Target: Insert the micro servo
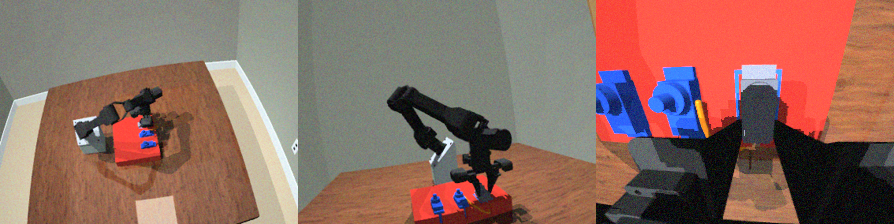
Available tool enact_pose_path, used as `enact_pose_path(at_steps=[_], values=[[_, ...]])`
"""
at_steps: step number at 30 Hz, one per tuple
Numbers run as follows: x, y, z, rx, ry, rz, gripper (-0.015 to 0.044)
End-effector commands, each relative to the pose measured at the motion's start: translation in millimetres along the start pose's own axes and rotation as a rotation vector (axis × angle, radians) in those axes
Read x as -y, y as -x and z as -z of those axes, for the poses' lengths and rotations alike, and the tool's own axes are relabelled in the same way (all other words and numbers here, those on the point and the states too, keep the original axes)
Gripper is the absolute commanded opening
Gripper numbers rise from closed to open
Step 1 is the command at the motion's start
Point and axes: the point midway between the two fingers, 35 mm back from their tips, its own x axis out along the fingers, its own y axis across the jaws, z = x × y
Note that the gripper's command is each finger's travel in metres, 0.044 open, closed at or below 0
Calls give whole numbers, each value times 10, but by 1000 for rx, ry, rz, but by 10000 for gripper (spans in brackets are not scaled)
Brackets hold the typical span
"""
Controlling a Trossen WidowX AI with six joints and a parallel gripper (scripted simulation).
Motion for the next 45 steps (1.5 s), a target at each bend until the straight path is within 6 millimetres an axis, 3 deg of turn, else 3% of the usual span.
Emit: enact_pose_path(at_steps=[1,3,10,13,16,20,22,26,30,32,36,42,45], values=[[-1,-39,-7,0,6,-4,0],[-1,-57,-7,0,6,-4,0],[4,-38,-4,0,6,-4,184],[7,34,-1,0,6,-3,187],[5,284,-22,0,6,-2,187],[21,316,-41,0,6,-2,187],[36,337,-80,-7,15,-1,240],[70,600,-425,-5,15,7,345],[34,910,-1002,3,12,4,440],[16,953,-1110,4,10,0,440],[18,979,-1108,3,11,1,440],[27,1421,-1105,-10,22,4,440],[27,1441,-1106,-10,23,4,440]])
